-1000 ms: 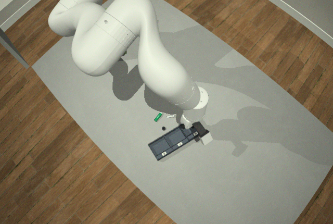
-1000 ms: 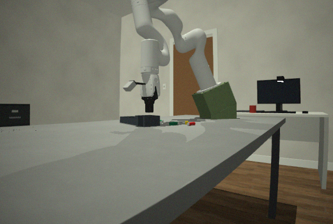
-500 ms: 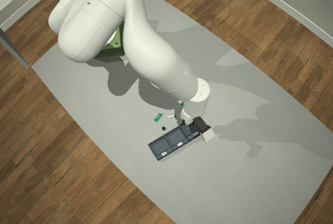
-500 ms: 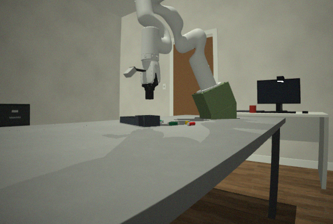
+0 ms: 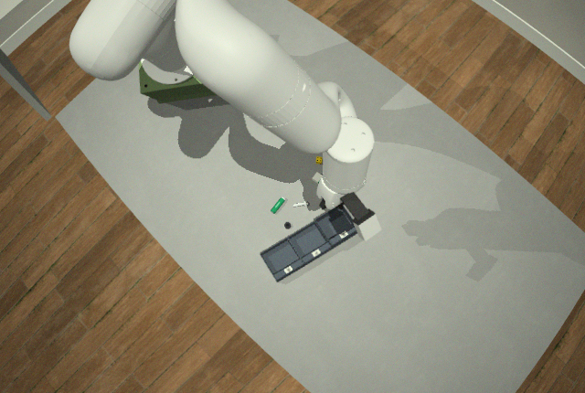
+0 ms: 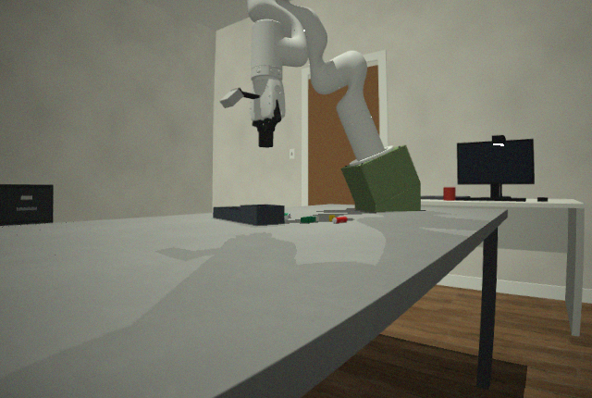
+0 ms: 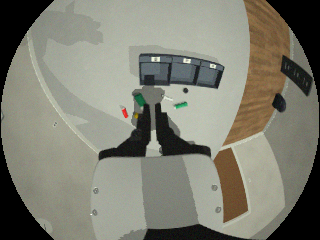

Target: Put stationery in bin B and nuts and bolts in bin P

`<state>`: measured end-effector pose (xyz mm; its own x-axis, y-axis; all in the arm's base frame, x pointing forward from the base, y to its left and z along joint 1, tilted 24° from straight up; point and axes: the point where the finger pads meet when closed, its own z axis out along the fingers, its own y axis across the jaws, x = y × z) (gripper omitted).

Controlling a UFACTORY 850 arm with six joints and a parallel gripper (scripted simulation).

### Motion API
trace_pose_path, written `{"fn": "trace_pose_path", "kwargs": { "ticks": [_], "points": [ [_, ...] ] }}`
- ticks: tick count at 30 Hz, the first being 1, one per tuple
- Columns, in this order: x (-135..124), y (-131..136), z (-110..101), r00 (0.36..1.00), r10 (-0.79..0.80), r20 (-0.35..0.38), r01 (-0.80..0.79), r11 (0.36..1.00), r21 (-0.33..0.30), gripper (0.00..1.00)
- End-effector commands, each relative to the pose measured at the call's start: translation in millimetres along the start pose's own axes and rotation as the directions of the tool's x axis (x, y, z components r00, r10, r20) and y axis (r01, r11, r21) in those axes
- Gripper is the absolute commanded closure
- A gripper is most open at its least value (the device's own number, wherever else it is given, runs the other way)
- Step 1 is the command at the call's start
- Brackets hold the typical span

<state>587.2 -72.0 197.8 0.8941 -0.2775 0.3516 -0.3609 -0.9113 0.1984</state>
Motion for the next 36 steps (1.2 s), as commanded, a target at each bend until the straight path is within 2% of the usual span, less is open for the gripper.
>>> {"fn": "trace_pose_path", "kwargs": {
  "ticks": [1, 4, 5, 11, 18, 20, 21, 24, 27, 31, 35, 36],
  "points": [
    [0.8, 0.0, -2.0, 1.000, 0.000, 0.001, 0.000, 1.000, 0.001, 0.93],
    [0.7, 0.0, -2.0, 1.000, 0.000, 0.001, 0.000, 1.000, 0.001, 0.93],
    [-4.4, 2.3, 4.1, 0.999, -0.050, 0.001, 0.050, 0.999, 0.001, 0.71],
    [-35.5, 15.9, 40.9, 0.957, -0.289, 0.003, 0.289, 0.957, 0.001, 0.71],
    [-71.9, 31.8, 83.8, 0.856, -0.517, 0.018, 0.517, 0.856, 0.010, 0.71],
    [-71.9, 31.8, 83.8, 0.856, -0.517, 0.018, 0.517, 0.856, 0.010, 0.71],
    [-77.1, 34.1, 89.9, 0.800, -0.600, 0.020, 0.600, 0.800, 0.013, 0.71],
    [-92.7, 40.9, 108.3, 0.758, -0.652, 0.028, 0.651, 0.759, 0.021, 0.71],
    [-105.6, 46.5, 123.5, 0.685, -0.727, 0.035, 0.727, 0.686, 0.028, 0.71],
    [-107.2, 47.5, 123.6, 0.579, -0.814, 0.036, 0.814, 0.580, 0.033, 0.71],
    [-107.0, 47.7, 123.5, 0.468, -0.884, 0.010, 0.884, 0.468, 0.011, 0.71],
    [-107.0, 47.7, 123.5, 0.468, -0.884, 0.010, 0.884, 0.468, 0.011, 0.71]
  ]
}}
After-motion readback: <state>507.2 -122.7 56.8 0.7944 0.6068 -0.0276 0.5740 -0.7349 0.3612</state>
